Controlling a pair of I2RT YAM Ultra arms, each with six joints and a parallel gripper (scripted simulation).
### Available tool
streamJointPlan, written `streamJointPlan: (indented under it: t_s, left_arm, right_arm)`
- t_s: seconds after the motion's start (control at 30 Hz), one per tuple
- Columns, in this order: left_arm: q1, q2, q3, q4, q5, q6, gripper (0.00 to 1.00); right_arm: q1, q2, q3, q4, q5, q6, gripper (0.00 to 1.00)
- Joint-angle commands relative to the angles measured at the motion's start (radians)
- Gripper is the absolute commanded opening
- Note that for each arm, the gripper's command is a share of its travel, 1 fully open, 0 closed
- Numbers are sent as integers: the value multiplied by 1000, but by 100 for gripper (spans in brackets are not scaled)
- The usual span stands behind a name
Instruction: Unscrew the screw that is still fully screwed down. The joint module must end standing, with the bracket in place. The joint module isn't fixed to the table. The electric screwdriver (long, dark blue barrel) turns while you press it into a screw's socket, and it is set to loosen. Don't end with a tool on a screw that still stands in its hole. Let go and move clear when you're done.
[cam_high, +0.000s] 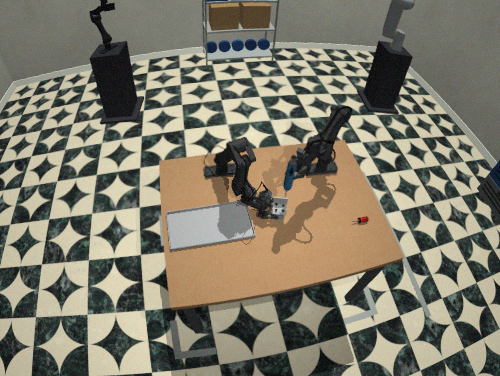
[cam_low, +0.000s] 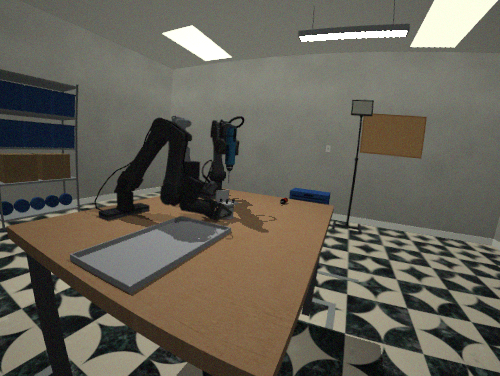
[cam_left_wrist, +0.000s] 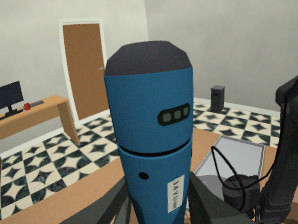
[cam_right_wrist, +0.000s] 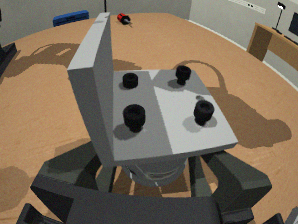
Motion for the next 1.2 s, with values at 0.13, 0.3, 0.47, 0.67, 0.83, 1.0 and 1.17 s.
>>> streamJointPlan:
  t_s: [0.13, 0.3, 0.47, 0.67, 0.83, 1.0, 1.17]
  left_arm:
    - [8, -27, 20, 80, -4, -9, 42]
    - [8, -25, 11, 79, -5, -9, 42]
    - [7, -23, -3, 77, -5, -9, 42]
    - [7, -26, 10, 77, -5, -9, 42]
    - [7, -26, 5, 76, -5, -9, 42]
    - [6, -27, -2, 73, -6, -9, 42]
    - [6, -26, -2, 72, -6, -9, 42]
  right_arm:
    - [12, 22, 29, -16, -2, -3, 59]
    - [12, 22, 29, -16, -2, -3, 59]
    - [12, 22, 29, -16, -2, -3, 59]
    - [12, 22, 29, -16, -2, -3, 59]
    - [12, 22, 29, -16, -2, -3, 59]
    - [12, 22, 29, -16, -2, -3, 59]
    - [12, 22, 29, -16, -2, -3, 59]
